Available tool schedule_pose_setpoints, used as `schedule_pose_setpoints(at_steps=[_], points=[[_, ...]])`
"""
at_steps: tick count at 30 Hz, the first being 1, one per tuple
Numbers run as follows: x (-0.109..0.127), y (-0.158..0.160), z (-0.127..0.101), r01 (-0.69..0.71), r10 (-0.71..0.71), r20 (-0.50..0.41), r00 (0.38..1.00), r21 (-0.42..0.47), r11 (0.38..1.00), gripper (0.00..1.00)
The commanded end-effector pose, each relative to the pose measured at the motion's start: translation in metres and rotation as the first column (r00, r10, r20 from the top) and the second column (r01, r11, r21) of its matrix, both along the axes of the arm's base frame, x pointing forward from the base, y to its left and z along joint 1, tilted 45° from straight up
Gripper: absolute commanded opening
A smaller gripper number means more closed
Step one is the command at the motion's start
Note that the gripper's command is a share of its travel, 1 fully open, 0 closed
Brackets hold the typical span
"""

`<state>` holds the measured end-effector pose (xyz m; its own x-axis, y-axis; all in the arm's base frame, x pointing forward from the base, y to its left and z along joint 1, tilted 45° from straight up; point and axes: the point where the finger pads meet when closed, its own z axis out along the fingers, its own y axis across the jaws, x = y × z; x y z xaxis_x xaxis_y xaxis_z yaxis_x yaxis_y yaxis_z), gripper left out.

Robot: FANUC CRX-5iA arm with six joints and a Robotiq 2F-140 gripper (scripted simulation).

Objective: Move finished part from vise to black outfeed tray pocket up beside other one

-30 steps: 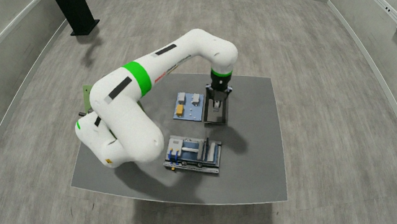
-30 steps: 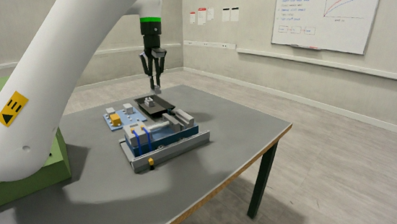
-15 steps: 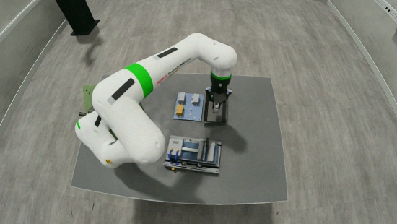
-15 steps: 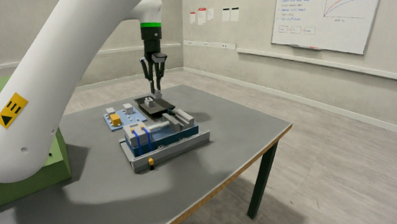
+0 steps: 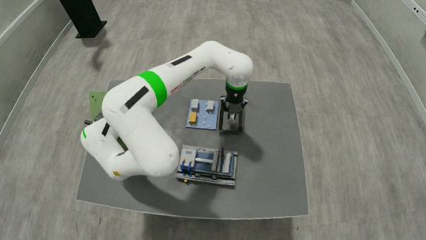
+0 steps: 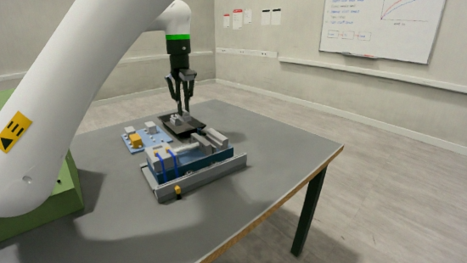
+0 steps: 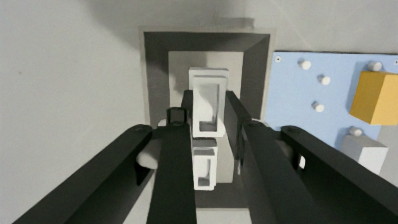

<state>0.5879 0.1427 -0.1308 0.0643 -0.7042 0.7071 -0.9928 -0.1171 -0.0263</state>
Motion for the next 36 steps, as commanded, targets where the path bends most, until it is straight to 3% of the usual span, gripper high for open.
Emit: schedule_pose_setpoints(at_steps=[1,36], points=[[0.001,-0.002,-0.002,-0.001,0.001,0.001,1.000,0.001,1.000,0.10],[0.004,-0.026,-0.027,-0.001,0.001,0.001,1.000,0.001,1.000,0.10]])
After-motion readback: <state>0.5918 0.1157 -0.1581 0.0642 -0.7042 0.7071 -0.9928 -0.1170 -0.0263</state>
